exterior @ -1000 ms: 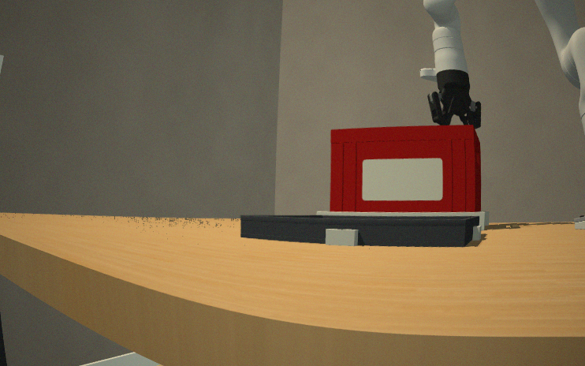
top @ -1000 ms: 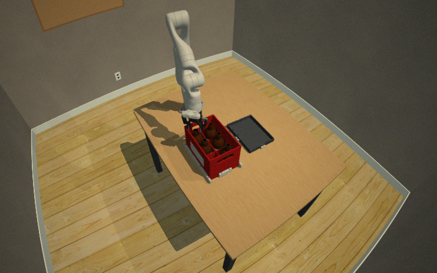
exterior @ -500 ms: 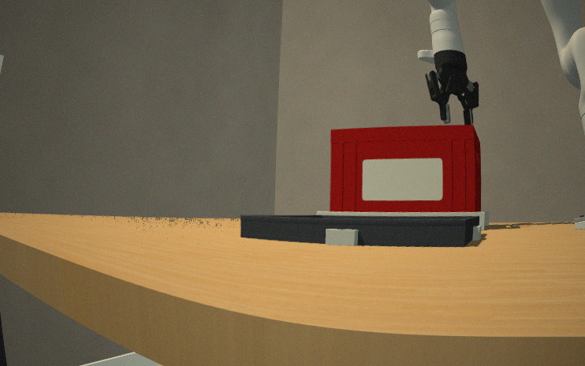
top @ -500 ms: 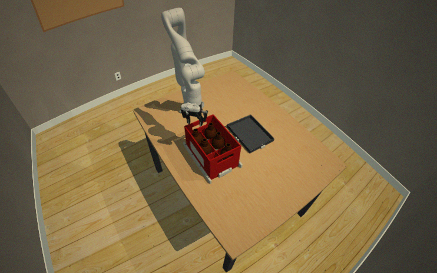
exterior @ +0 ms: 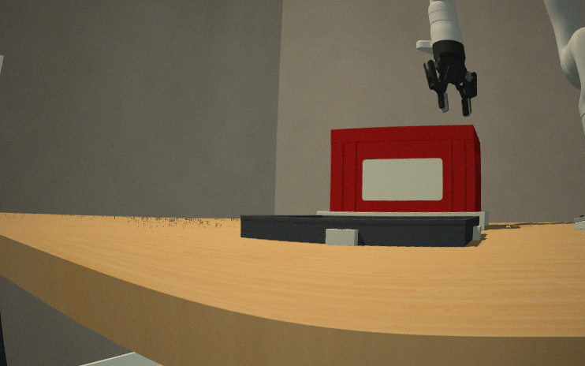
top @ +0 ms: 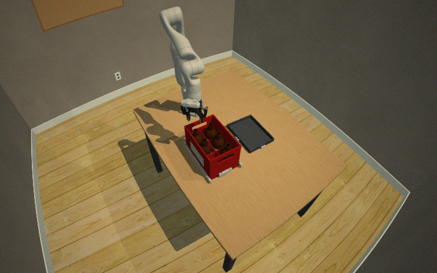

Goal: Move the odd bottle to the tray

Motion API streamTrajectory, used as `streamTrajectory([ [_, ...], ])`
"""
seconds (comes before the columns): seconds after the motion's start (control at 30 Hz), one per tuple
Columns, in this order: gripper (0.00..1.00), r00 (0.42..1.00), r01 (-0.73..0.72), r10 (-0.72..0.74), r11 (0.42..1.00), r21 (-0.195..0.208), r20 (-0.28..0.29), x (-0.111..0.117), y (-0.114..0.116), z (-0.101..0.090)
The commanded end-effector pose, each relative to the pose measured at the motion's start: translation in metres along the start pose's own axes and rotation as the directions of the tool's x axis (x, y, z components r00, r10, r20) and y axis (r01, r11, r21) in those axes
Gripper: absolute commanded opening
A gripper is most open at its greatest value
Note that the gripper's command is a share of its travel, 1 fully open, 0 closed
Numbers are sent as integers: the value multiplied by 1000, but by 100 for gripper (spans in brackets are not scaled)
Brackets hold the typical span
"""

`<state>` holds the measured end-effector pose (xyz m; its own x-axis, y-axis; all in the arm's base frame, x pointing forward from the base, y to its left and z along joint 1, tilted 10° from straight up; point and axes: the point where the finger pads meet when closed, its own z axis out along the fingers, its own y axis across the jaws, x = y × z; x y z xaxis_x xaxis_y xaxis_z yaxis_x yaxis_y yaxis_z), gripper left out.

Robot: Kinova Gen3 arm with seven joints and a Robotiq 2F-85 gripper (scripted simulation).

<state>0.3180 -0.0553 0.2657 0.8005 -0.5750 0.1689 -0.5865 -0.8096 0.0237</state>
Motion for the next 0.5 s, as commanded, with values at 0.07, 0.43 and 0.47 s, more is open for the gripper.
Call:
streamTrajectory([
  [0.07, 0, 1000, 0, 0, 1000, 3, -2, 1, 0, -1],
  [0.43, 0, 1000, 0, 0, 1000, 3, -2, 1, 0, -1],
  [0.47, 0, 1000, 0, 0, 1000, 3, -2, 1, 0, -1],
])
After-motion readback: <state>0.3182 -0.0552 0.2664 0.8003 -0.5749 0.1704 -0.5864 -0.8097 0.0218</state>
